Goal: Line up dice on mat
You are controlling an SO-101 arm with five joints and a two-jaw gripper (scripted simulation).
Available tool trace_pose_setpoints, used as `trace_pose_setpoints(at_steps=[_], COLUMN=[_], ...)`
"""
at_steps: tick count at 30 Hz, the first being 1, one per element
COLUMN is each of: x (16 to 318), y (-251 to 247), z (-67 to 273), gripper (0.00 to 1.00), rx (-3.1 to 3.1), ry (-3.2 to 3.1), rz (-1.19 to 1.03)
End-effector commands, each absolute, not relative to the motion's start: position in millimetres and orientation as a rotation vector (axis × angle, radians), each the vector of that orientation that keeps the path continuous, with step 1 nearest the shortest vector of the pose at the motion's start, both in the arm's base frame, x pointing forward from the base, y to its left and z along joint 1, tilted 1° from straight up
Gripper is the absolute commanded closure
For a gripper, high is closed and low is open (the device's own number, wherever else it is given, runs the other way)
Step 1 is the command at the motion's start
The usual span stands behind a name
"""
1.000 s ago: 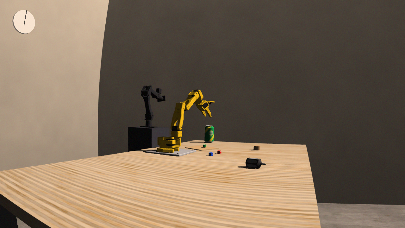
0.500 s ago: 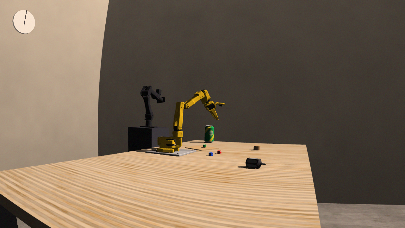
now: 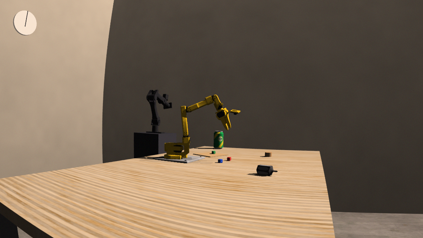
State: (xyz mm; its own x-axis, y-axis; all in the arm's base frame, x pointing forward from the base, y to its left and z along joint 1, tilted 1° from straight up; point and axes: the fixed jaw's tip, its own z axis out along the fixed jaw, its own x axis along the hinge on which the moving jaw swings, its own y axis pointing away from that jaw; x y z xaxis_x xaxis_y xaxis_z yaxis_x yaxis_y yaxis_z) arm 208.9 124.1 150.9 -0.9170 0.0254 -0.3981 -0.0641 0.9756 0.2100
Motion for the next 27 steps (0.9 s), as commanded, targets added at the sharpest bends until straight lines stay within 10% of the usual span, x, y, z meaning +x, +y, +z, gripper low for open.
trace_pose_setpoints(at_steps=[1, 27], x=[218.2, 222.6], y=[95.9, 49.6], z=[148.6, 135.7], gripper=[0.75, 0.75], rx=[0.177, 0.523], ry=[2.686, 2.671], rz=[0.290, 0.229])
